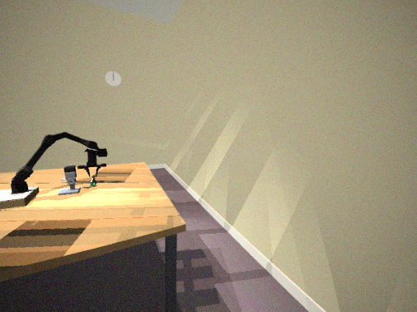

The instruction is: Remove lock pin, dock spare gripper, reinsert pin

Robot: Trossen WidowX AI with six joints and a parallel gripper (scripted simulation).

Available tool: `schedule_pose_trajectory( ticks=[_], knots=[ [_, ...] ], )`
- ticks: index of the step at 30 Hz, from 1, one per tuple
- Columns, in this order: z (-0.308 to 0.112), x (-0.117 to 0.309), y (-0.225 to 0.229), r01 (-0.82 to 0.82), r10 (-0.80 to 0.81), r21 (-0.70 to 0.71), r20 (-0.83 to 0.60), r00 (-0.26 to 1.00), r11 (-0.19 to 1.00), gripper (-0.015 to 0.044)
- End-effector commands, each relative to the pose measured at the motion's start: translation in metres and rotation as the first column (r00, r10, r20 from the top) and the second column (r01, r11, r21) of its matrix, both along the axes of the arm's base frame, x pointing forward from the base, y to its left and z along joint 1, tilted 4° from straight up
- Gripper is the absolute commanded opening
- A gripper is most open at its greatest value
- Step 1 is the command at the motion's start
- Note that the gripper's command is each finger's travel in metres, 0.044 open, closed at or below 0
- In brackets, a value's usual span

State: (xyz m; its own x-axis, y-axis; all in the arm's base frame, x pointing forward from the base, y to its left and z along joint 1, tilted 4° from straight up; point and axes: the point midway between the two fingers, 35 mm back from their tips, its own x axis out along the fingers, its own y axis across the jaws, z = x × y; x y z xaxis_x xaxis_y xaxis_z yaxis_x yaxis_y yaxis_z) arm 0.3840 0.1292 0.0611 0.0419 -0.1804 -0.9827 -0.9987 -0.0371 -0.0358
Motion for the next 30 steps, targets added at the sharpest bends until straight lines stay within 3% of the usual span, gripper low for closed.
schedule_pose_trajectory(
  ticks=[1,30],
  knots=[
    [-0.011,-0.001,0.001,0.0,0.0,-0.001,-0.013,1.0,1.0,0.018],
    [-0.042,-0.003,0.003,0.0,0.0,-0.001,-0.014,1.0,1.0,0.018]
  ],
)
